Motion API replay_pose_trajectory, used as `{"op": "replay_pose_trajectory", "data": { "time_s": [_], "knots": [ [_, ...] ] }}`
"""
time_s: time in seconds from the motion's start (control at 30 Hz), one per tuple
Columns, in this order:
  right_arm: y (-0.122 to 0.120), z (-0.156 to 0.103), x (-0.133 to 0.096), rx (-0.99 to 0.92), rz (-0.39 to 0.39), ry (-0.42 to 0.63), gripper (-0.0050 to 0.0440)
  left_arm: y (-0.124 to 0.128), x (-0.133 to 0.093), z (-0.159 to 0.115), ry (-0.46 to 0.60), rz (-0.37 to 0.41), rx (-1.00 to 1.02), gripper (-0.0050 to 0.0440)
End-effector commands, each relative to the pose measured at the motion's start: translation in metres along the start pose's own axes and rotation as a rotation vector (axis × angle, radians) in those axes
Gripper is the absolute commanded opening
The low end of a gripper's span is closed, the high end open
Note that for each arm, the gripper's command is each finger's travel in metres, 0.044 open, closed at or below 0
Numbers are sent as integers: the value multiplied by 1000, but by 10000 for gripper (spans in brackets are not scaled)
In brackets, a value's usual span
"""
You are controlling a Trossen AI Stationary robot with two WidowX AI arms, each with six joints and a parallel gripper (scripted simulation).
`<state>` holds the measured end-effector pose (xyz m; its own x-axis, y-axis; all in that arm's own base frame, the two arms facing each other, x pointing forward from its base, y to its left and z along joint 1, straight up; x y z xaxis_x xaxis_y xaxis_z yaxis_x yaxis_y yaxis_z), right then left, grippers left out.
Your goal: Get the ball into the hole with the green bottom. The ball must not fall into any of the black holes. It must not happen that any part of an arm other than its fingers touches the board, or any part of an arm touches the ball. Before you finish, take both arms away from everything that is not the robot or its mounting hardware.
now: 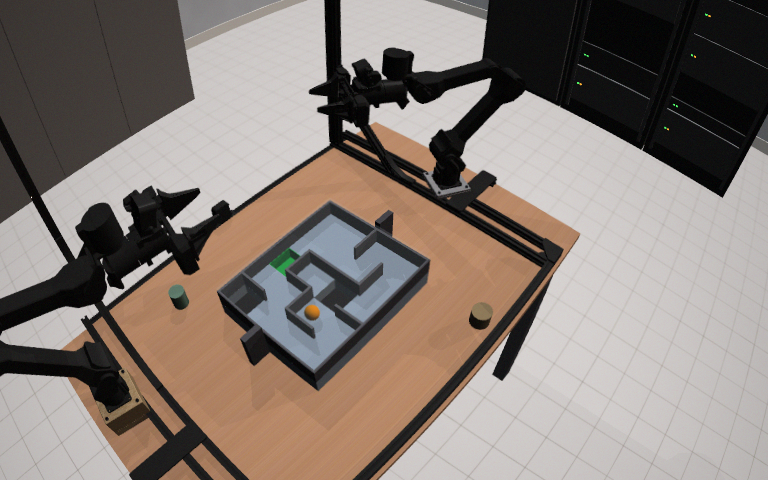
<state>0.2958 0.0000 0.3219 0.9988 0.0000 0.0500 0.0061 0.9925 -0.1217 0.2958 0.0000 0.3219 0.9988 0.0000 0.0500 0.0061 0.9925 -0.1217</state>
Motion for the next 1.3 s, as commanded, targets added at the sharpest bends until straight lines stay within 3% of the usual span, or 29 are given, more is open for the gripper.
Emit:
{"op": "replay_pose_trajectory", "data": {
  "time_s": [0.0, 0.7, 0.83, 1.03, 1.1, 1.27],
  "knots": [
    [0, 0, 0, 0, 0, 0, 400, 0, 0, 0, 0, 0, 0, 400],
    [-1, -4, 4, -7, 0, 30, 400, 4, 3, -4, 29, 14, 0, 400],
    [-3, -20, 17, -34, 3, 147, 400, 18, 11, -20, 139, 67, -1, 400],
    [-11, -65, 43, -99, 23, 449, 400, 58, 22, -57, 415, 208, -26, 400],
    [-11, -65, 43, -99, 23, 449, 400, 58, 22, -57, 415, 208, -26, 400],
    [-19, -106, 54, -139, 63, 716, 400, 92, 17, -89, 656, 325, -74, 400]
  ]
}}
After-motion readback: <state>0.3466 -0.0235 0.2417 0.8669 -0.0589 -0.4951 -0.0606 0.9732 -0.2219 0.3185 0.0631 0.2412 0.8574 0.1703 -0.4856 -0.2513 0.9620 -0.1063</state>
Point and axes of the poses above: on each arm, the point midway between the two fingers, 35 mm back from their tips, its own x axis out along the fingers, its own y axis across the jaws, z = x × y, the point moved 2 cm from there along -x, back along the fingers, and after that the axes turned 7 degrees about -x, right-handed, at the moved point
